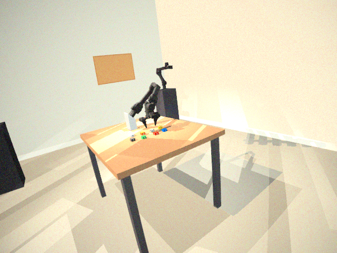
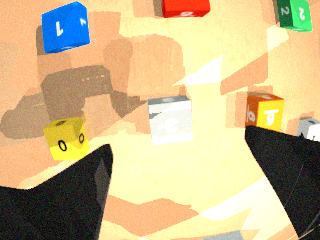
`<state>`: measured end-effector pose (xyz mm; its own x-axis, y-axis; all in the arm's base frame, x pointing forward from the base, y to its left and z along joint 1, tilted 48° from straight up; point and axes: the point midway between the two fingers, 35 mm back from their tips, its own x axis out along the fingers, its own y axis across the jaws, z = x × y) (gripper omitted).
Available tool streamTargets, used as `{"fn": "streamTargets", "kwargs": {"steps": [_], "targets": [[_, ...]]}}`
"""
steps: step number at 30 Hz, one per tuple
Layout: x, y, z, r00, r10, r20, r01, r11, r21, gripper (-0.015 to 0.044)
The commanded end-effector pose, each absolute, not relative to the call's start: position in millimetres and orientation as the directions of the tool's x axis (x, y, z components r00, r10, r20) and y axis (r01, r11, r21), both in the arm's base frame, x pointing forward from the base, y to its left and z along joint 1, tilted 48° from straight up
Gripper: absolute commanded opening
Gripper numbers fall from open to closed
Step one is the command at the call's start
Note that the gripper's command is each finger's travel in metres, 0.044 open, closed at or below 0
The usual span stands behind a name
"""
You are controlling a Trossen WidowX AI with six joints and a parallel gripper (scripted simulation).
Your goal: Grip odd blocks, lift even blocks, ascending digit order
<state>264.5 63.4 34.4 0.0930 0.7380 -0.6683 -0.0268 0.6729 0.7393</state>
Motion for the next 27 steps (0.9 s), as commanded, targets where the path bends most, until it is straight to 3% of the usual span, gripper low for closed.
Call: {"fn": "streamTargets", "kwargs": {"steps": [1, 20, 27], "targets": [[262, 69, 29, 0.084, 0.743, -0.665, -0.017, 0.668, 0.744, 0.04], [264, 90, 11, 0.084, 0.744, -0.663, -0.018, 0.666, 0.746, 0.04], [264, 90, 11, 0.084, 0.744, -0.663, -0.018, 0.666, 0.746, 0.0216]]}}
